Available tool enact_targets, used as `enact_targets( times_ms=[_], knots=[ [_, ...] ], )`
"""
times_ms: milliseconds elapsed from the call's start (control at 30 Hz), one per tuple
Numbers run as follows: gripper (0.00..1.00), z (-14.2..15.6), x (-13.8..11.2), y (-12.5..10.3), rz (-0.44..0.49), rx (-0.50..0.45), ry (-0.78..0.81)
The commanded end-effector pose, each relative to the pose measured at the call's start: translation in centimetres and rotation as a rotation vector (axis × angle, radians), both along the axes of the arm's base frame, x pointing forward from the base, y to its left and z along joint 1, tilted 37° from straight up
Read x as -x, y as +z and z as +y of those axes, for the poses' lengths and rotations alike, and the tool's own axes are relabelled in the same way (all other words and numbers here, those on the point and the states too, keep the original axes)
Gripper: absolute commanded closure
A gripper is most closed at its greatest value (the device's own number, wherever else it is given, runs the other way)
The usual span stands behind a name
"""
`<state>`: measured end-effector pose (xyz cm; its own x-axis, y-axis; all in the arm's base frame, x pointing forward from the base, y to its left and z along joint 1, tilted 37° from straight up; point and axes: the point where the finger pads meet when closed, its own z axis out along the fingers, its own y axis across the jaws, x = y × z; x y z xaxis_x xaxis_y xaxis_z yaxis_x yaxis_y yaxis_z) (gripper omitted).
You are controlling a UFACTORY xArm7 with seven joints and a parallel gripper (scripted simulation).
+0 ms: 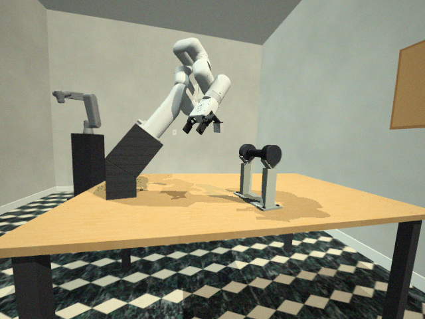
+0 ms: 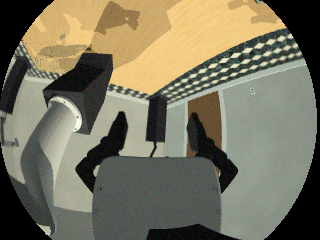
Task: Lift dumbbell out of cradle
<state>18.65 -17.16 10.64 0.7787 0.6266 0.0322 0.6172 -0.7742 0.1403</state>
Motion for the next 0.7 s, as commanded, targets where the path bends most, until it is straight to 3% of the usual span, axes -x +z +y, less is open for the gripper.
enact_targets(
  times_ms=[0,33,100,133,200,233,300,333,400,433,567,633,667],
  knots=[
    [0.0,0.4,-1.9,1.9,-0.044,0.009,0.103],
    [0.0,0.7,-3.8,3.5,-0.088,0.022,0.202],
    [0.0,0.7,-3.8,3.5,-0.088,0.022,0.202],
    [0.0,0.9,-5.7,5.0,-0.132,0.036,0.302],
    [0.0,0.9,-5.7,5.0,-0.132,0.036,0.302],
    [0.0,1.1,-7.6,6.6,-0.175,0.048,0.4],
    [0.0,1.1,-7.6,6.6,-0.175,0.048,0.4],
    [0.0,1.3,-9.4,8.1,-0.217,0.061,0.496],
    [0.0,1.3,-9.4,8.1,-0.217,0.061,0.496],
    [0.0,1.6,-11.2,9.5,-0.258,0.073,0.589],
    [0.0,1.6,-11.2,9.5,-0.258,0.073,0.589],
    [0.0,2.0,-14.5,12.1,-0.332,0.095,0.759],
    [0.0,2.0,-14.5,12.1,-0.332,0.095,0.759]
  ],
)
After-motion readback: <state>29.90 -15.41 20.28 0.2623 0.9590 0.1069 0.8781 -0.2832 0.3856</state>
